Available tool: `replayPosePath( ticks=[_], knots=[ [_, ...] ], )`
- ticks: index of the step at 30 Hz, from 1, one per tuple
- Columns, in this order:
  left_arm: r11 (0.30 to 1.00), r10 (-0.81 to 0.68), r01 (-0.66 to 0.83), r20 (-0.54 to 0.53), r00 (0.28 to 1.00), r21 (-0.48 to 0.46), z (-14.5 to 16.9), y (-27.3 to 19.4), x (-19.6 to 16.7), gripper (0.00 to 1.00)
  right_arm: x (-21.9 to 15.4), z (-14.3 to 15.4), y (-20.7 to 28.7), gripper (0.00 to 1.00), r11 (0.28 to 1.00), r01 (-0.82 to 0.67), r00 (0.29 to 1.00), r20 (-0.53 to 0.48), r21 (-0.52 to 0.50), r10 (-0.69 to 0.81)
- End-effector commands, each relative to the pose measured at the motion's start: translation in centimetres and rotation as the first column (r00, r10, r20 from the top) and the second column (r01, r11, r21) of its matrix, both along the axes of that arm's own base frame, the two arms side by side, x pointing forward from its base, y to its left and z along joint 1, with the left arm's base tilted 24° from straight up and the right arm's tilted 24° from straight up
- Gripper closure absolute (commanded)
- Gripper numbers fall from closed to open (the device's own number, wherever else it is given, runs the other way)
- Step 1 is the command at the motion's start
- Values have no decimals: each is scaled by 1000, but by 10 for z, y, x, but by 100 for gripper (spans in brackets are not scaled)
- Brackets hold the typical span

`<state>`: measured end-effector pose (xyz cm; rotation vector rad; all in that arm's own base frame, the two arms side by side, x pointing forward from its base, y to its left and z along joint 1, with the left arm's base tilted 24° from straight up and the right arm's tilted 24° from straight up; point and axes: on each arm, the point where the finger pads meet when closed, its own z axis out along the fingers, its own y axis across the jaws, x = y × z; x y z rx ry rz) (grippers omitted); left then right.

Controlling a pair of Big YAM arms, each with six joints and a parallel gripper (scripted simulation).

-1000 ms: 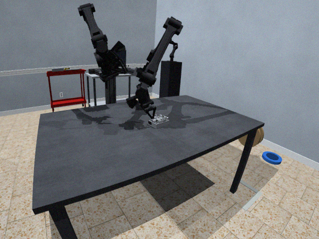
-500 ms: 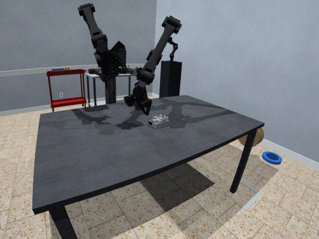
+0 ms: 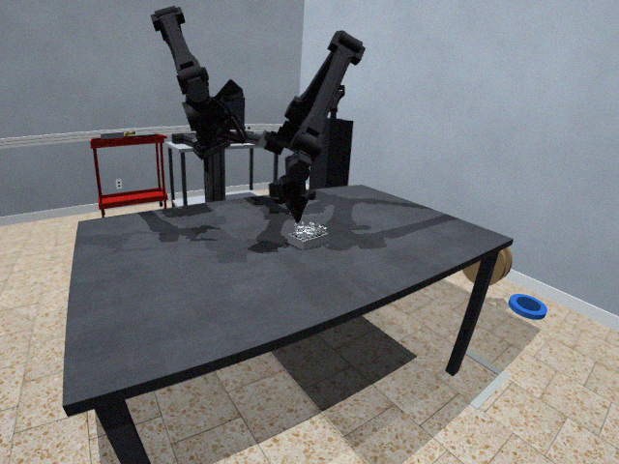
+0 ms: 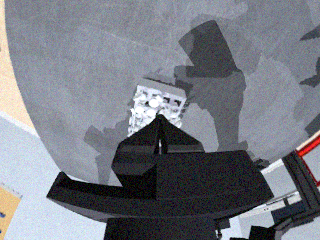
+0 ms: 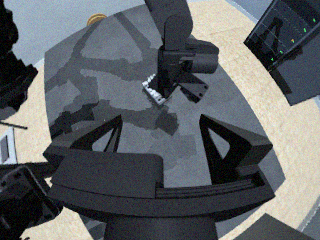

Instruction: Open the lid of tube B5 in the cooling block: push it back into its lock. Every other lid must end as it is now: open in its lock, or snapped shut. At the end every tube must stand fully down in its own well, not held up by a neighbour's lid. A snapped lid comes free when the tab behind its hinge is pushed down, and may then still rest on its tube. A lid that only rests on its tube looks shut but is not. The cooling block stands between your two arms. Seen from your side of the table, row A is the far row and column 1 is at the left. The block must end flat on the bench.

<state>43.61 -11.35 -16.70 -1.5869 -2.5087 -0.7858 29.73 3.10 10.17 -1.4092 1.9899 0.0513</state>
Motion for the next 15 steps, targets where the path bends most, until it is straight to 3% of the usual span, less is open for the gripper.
replayPosePath(
  ticks=[1,6,15],
  knots=[
    [951,294,-272,145,945,-149,23,17,18,100,7,10,0,0,1000,-5,1000,22,0,5],
    [879,455,-409,176,873,-245,31,28,19,100,7,10,0,0,1000,-5,1000,22,0,5],
    [868,470,-423,158,868,-260,29,34,16,100,7,10,0,0,1000,-5,1000,22,0,5]
  ],
)
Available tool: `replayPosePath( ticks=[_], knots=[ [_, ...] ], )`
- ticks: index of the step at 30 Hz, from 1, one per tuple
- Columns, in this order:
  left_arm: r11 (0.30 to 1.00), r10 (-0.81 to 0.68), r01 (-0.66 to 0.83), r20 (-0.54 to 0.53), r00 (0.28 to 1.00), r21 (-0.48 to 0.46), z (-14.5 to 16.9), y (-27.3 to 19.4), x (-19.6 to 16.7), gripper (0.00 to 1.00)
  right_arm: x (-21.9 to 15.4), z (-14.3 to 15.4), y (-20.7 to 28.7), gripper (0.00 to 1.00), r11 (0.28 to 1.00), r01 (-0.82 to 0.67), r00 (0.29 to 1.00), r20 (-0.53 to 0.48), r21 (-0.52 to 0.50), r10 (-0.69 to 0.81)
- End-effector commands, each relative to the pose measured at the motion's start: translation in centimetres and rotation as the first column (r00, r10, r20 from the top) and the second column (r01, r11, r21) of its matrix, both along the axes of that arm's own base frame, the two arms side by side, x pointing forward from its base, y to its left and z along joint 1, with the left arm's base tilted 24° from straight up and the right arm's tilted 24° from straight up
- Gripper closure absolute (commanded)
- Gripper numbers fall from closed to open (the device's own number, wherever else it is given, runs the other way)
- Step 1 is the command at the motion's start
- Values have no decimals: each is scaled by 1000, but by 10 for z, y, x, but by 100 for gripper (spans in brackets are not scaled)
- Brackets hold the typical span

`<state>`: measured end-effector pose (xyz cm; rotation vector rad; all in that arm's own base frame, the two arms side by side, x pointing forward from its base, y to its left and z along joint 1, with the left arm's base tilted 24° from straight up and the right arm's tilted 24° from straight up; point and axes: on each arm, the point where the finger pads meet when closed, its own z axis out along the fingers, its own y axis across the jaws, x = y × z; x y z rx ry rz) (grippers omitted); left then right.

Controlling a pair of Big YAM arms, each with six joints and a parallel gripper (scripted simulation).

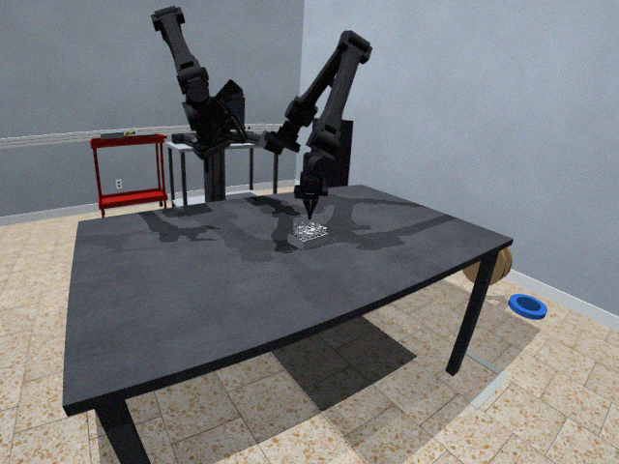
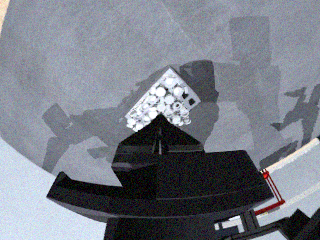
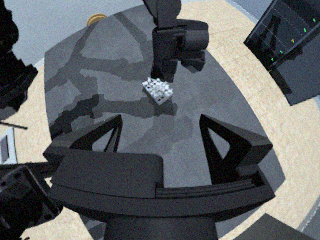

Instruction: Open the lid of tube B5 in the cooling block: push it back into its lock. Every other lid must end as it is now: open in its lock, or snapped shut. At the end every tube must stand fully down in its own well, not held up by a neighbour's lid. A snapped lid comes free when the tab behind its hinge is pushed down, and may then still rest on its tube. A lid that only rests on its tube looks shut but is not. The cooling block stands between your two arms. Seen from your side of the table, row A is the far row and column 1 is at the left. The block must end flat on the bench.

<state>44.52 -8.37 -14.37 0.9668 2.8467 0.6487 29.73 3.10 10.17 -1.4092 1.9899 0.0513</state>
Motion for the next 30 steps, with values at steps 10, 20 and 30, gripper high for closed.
replayPosePath(
  ticks=[10,20,30],
  knots=[
    [998,58,-57,43,997,-29,0,4,14,100,7,10,0,0,1000,-5,1000,22,0,5],
    [999,48,-47,34,998,-25,-21,11,17,100,7,10,0,0,1000,-5,1000,22,0,5],
    [999,48,-47,36,998,-26,-31,15,20,100,7,10,0,0,1000,-5,1000,22,0,5]
  ],
)
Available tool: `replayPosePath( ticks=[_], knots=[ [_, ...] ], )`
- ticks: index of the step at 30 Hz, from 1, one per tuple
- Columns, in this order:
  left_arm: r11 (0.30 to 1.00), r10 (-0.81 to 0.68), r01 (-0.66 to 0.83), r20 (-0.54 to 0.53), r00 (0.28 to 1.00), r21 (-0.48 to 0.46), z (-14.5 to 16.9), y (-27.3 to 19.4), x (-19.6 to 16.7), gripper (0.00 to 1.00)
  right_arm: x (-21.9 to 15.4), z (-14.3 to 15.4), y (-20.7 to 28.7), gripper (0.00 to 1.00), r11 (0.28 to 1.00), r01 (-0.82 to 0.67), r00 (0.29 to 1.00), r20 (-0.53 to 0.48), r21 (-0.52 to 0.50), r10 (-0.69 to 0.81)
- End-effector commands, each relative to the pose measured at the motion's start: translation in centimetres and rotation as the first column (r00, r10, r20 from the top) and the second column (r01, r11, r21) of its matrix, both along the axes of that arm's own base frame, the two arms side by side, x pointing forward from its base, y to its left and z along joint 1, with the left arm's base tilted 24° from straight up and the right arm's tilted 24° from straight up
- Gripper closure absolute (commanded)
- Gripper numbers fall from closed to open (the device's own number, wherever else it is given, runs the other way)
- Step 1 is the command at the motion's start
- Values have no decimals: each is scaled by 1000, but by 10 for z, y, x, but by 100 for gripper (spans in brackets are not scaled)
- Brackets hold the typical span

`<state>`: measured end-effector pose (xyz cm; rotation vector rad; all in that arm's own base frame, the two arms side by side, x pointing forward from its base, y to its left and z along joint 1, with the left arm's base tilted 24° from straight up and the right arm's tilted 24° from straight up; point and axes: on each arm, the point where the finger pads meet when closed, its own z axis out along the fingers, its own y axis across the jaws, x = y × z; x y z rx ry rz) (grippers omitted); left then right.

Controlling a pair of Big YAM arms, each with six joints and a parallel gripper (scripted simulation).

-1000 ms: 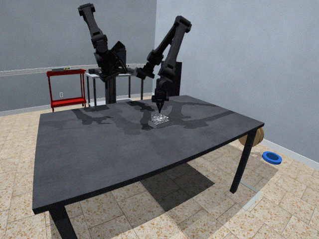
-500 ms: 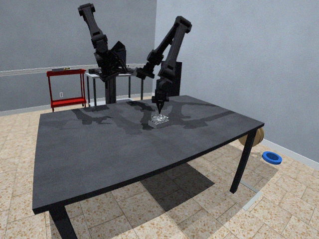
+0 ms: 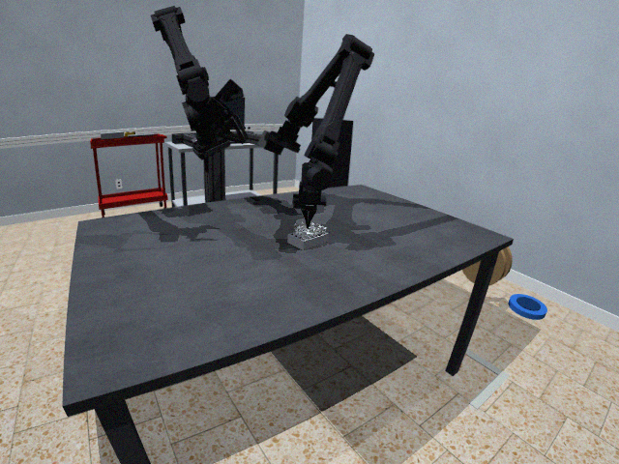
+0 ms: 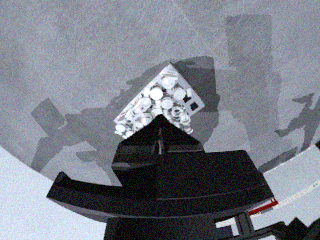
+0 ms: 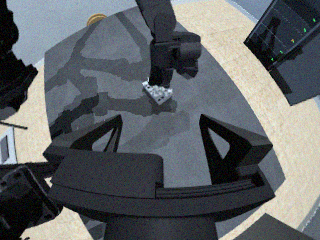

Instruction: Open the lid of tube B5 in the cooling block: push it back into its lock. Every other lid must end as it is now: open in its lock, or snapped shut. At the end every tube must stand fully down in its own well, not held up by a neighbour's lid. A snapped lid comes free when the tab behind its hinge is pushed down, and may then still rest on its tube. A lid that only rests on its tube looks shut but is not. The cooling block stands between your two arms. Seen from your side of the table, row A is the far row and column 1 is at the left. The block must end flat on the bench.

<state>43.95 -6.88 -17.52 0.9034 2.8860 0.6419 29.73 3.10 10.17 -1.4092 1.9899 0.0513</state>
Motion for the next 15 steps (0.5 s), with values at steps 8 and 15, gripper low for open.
replayPosePath(
  ticks=[8,15],
  knots=[
    [1000,-1,2,43,999,-17,-9,4,27,100,7,10,0,0,1000,-5,1000,22,0,5],
    [1000,-7,8,47,999,-18,-9,-4,25,100,7,10,0,0,1000,-5,1000,22,0,5]
  ],
)
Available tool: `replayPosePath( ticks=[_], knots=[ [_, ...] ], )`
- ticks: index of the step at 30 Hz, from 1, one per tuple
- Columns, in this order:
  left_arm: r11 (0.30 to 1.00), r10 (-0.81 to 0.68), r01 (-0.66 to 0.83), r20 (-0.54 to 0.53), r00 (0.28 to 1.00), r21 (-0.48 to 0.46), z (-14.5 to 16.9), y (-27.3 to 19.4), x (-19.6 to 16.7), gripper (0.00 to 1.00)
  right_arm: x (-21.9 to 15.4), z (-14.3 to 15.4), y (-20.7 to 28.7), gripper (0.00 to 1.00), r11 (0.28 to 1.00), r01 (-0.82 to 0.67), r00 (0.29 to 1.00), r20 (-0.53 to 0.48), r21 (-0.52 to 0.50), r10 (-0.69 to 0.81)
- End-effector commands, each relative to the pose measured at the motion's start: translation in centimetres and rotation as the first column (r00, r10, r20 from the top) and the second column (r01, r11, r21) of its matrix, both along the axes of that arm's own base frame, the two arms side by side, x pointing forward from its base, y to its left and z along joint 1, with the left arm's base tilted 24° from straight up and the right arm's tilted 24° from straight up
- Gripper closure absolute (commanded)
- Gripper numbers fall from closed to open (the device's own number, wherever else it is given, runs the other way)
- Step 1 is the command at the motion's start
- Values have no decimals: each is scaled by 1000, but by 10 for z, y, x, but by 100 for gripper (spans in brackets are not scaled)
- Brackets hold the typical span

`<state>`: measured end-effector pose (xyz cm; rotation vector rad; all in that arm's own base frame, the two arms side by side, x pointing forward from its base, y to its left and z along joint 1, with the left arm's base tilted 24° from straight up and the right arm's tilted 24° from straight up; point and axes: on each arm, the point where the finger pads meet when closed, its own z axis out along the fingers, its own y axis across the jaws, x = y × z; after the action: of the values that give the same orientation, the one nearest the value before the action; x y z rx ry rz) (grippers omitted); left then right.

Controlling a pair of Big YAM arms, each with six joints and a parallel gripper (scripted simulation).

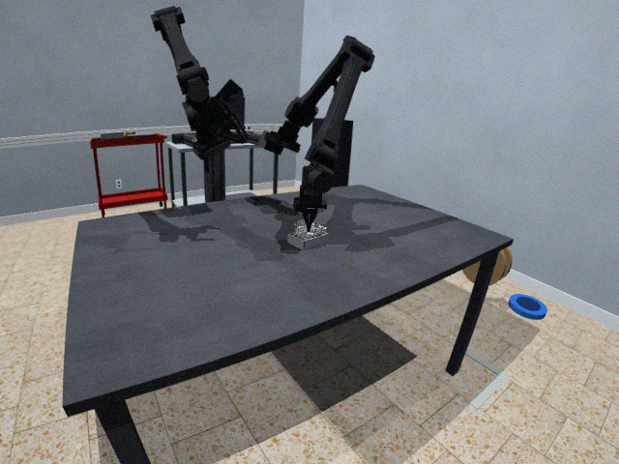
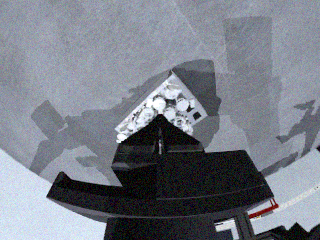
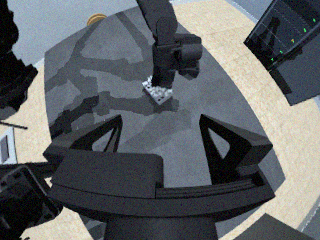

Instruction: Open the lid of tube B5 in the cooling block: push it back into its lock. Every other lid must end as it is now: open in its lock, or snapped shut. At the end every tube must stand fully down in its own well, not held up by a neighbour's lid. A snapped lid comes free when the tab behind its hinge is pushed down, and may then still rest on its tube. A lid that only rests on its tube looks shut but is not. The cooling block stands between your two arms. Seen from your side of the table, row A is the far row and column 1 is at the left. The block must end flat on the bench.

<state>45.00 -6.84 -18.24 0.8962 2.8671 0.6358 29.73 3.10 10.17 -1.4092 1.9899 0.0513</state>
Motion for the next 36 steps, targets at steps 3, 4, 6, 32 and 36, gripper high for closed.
replayPosePath(
  ticks=[3,4,6,32,36],
  knots=[
    [1000,-4,4,17,1000,-8,-4,-2,8,100,7,10,0,0,1000,-5,1000,22,0,5],
    [1000,5,-5,18,1000,-9,-7,-2,7,100,7,10,0,0,1000,-5,1000,22,0,5],
    [1000,16,-16,31,999,-15,-8,-4,13,100,7,10,0,0,1000,-5,1000,22,0,5],
    [1000,9,-9,36,999,-15,-27,15,22,100,7,10,0,0,1000,-5,1000,22,0,5],
    [1000,9,-8,36,999,-15,-31,17,22,100,7,10,0,0,1000,-5,1000,22,0,5]
  ],
)
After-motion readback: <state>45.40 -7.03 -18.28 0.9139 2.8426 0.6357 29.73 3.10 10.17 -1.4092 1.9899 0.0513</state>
